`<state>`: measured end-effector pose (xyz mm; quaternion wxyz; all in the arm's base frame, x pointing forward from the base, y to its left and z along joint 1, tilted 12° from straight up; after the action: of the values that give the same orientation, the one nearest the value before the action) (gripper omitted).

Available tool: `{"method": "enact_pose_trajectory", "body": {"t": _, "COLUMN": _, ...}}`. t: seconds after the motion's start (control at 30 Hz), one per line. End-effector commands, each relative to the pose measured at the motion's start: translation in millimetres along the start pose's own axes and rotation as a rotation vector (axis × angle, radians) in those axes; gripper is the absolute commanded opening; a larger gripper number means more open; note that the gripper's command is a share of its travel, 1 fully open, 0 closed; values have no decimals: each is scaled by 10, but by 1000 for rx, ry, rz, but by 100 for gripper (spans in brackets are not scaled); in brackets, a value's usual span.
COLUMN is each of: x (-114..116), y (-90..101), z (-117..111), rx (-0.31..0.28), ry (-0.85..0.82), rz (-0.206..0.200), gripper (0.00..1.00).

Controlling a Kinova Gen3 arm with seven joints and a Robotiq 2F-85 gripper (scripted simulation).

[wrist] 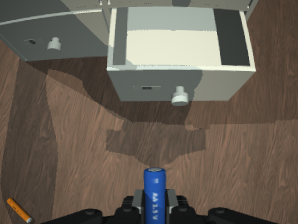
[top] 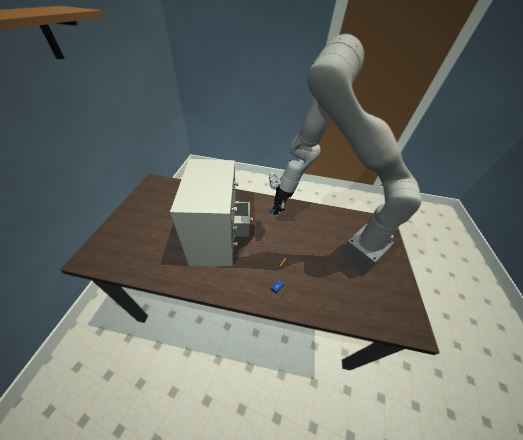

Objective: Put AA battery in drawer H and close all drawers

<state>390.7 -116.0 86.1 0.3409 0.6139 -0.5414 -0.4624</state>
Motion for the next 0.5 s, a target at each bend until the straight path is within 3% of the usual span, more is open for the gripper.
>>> {"method": "enact_pose_trajectory", "body": {"t": 0.0, "x": 12, "y": 7, "z": 14, "rx": 6, "ry": -4, "rz": 0, "gripper": 9}}
{"method": "enact_pose_trajectory", "body": {"t": 0.47, "x": 11, "y": 8, "z": 37, "rx": 36, "ry": -5, "rz": -8, "gripper": 9}}
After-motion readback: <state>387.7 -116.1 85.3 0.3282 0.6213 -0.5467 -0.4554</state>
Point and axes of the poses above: the point where the finger pads meet when closed, its own y axis back along the fingers, its own x axis across the jaws, z = x × y, the point moved 5 cm from there along y, back along the fingers, and after that the axes turned 12 degrees about -y, right-handed, at the moved point
